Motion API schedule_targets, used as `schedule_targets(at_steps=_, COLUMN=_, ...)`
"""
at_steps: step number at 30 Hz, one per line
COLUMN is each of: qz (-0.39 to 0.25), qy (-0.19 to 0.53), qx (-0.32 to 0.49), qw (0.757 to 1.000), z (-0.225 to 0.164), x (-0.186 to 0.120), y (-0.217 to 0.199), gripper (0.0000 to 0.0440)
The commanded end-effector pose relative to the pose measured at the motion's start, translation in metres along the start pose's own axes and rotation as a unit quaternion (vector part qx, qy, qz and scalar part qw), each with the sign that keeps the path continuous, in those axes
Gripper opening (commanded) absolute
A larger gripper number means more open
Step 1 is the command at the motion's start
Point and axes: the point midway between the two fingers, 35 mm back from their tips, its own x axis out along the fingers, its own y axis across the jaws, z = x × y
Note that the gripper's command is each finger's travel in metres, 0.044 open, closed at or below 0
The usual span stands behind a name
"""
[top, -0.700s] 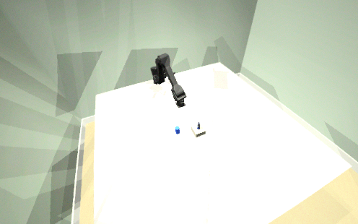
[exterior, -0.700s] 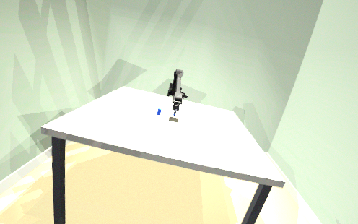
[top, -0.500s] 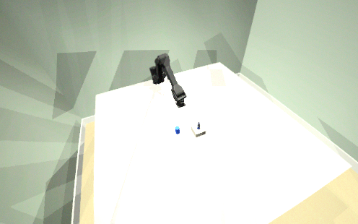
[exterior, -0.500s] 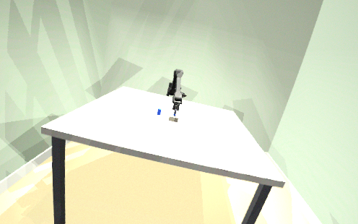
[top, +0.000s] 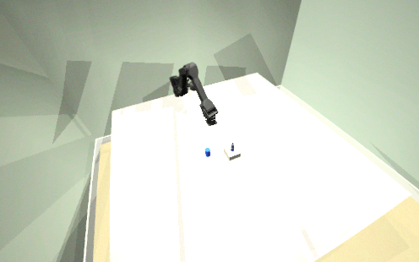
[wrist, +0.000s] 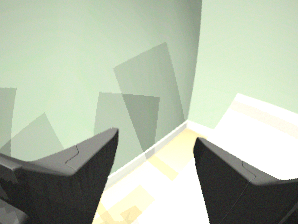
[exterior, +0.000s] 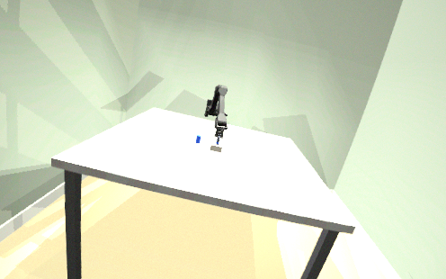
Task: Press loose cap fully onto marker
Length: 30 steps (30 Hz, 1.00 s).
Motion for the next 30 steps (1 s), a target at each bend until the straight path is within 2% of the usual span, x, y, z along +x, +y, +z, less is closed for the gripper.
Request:
schedule_targets(at_steps=1, qz=0.021, qy=0.004, qx=0.001, qw=1.000, z=0.005, x=-0.005, y=0.012, gripper=0.0244)
schedule_targets(at_steps=30, qz=0.209, qy=0.049, qx=-0.019, qw=0.976, z=0.026, x=-0.081, y=0.094, gripper=0.0290)
